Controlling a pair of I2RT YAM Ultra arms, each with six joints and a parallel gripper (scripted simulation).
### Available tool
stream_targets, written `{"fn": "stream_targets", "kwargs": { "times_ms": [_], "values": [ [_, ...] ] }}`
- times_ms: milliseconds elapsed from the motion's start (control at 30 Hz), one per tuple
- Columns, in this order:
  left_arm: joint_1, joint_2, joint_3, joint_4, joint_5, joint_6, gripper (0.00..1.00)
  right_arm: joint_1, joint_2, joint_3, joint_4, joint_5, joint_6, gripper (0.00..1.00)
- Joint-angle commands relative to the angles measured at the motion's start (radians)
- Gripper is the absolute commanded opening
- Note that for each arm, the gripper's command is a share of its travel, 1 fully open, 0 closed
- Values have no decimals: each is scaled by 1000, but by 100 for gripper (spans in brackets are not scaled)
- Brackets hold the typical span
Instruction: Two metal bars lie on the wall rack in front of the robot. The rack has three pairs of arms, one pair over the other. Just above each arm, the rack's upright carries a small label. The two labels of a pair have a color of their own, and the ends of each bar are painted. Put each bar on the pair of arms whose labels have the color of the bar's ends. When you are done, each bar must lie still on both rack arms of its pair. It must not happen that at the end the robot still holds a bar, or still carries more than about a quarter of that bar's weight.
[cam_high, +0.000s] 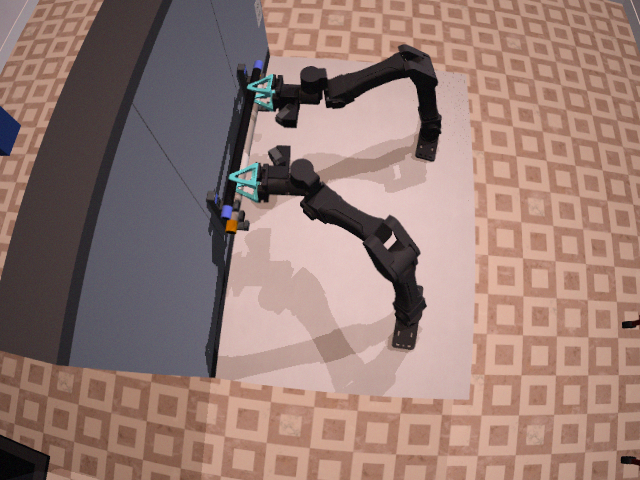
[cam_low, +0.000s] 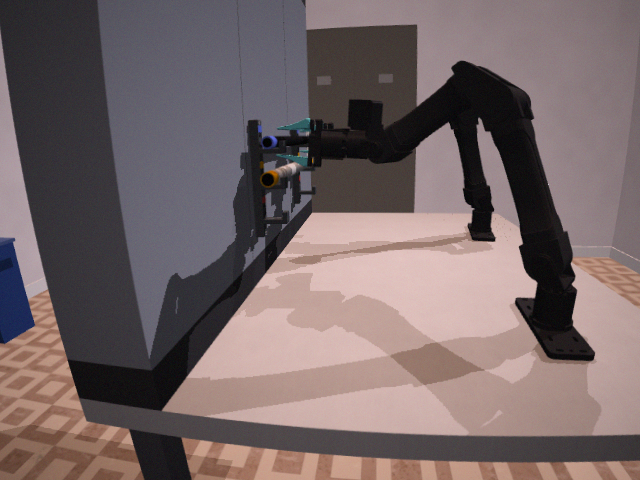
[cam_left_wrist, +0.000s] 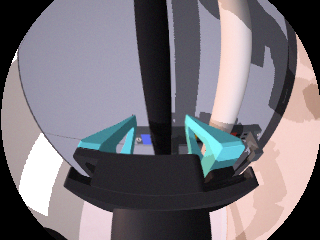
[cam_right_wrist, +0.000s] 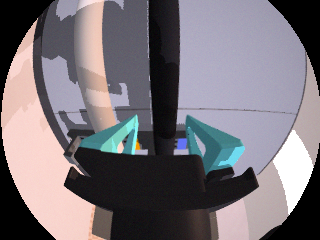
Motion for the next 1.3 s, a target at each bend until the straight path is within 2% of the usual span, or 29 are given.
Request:
{"fn": "stream_targets", "kwargs": {
  "times_ms": [0, 167, 1267],
  "values": [
    [8, 0, 1, 13, 7, -10, 62, -6, -3, -3, 24, -5, 6, 61],
    [8, 0, 1, 13, 7, -10, 70, -6, -3, -3, 24, -5, 6, 68],
    [-52, -85, -132, 70, -53, 3, 70, 12, -127, -158, 55, 13, 6, 68]
  ]
}}
